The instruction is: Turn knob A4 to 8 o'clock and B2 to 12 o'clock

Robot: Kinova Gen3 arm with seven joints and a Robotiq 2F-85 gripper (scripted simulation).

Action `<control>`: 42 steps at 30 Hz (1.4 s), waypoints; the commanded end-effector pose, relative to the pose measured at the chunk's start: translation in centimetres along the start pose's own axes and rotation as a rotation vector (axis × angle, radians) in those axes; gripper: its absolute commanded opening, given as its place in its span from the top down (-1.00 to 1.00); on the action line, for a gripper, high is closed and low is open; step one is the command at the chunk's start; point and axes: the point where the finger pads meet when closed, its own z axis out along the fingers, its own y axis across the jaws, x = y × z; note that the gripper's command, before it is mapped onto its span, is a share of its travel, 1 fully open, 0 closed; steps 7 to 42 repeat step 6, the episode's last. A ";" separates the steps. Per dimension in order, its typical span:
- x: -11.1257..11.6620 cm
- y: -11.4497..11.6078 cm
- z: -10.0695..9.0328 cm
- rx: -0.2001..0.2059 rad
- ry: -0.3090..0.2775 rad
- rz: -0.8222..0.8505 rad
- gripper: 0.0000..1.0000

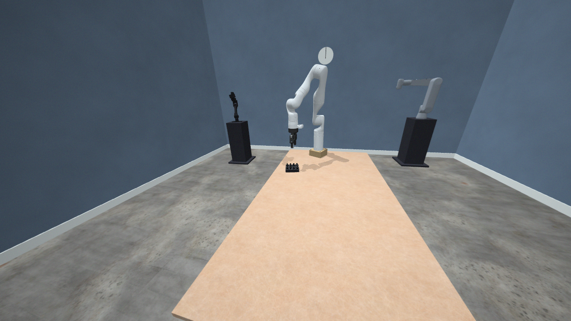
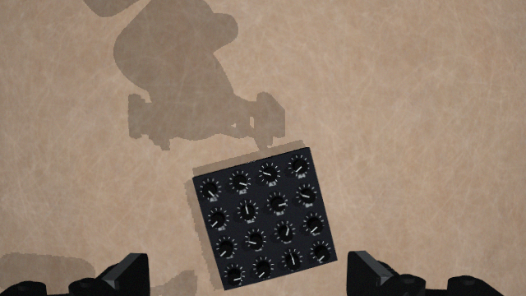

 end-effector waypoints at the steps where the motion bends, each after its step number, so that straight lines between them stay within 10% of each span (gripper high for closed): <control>1: 0.0 0.0 -0.1 -0.002 0.000 0.000 -1.00; 42: 0.0 0.0 -0.1 -0.002 0.000 0.000 -1.00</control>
